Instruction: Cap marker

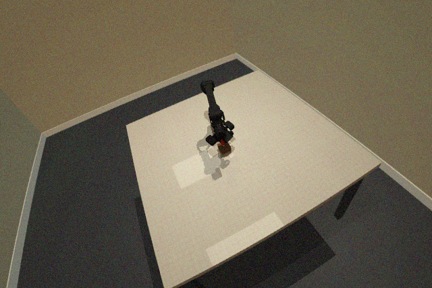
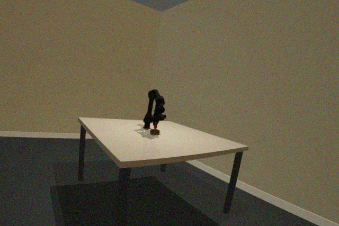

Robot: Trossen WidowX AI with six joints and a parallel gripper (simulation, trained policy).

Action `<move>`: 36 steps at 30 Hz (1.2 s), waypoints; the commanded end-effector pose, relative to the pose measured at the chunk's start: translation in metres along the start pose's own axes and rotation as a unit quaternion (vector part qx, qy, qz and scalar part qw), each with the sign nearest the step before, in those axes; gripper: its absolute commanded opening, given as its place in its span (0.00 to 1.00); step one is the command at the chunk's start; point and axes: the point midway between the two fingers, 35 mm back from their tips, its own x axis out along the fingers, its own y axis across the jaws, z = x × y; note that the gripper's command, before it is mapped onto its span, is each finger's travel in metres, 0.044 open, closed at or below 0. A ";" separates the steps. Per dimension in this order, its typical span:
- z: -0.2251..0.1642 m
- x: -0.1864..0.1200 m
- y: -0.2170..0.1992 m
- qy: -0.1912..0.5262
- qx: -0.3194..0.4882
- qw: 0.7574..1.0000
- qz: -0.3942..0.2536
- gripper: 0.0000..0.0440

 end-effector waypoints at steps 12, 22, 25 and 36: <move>-0.005 0.028 0.003 0.021 -0.028 0.999 0.017 0.27; -0.004 0.035 -0.002 0.019 -0.043 0.999 0.009 0.31; -0.004 0.035 -0.002 0.019 -0.045 0.999 0.008 0.32; -0.011 0.035 0.004 0.019 -0.062 0.998 0.013 0.58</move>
